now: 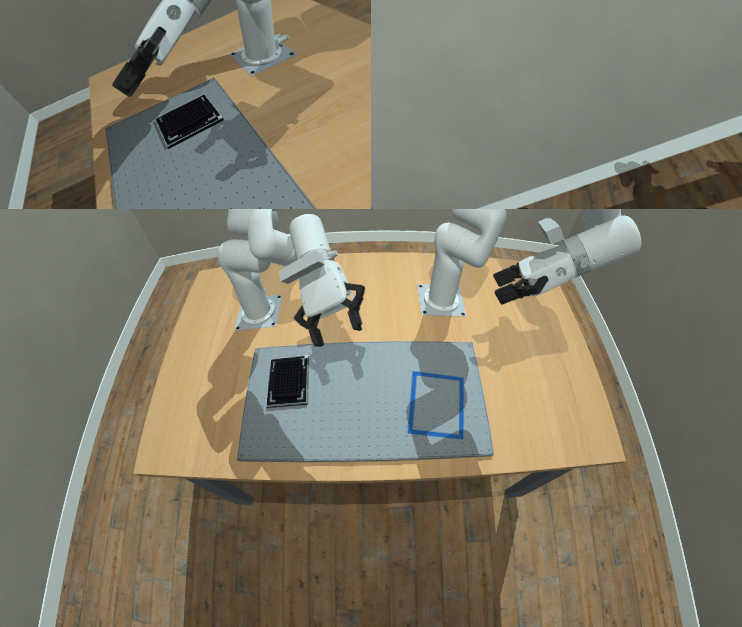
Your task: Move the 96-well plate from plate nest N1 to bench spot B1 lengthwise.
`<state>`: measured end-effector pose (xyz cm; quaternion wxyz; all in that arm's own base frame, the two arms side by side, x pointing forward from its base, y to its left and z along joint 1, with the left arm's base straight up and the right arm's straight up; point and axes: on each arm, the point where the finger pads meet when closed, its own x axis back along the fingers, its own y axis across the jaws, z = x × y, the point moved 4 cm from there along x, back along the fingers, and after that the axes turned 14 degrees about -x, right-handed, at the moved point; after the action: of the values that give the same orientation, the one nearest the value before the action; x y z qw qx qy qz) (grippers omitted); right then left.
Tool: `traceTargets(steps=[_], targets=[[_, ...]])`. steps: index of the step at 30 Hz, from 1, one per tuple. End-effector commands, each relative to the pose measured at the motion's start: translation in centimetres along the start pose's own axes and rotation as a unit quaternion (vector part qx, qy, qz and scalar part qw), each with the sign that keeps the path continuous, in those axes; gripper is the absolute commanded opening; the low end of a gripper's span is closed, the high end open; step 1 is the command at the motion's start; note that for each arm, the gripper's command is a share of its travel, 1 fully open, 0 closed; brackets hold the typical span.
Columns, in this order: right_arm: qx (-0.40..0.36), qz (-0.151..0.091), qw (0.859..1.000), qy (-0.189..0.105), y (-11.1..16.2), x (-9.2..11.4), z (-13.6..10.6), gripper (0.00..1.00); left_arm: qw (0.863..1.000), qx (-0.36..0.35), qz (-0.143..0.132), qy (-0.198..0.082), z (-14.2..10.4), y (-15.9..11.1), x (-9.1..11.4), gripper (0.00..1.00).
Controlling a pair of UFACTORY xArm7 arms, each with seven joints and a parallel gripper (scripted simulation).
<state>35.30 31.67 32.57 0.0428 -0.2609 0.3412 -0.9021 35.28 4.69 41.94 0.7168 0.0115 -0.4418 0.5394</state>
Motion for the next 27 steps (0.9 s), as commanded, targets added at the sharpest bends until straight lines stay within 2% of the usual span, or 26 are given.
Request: traceTargets(steps=[1,20,27], targets=[[-0.001,0.001,1.0,0.001,-0.13,0.03,0.09,1.0,1.0,-0.001,0.001,-0.001,0.05,-0.07,0.07,1.0],[-0.001,0.001,1.0,0.001,-0.13,0.03,0.09,1.0,1.0,-0.001,0.0,-0.001,0.03,-0.07,0.09,1.0],[-0.001,0.001,1.0,0.001,-0.13,0.03,0.09,1.0,1.0,0.013,-0.004,-0.012,-0.43,-0.01,0.54,1.0]])
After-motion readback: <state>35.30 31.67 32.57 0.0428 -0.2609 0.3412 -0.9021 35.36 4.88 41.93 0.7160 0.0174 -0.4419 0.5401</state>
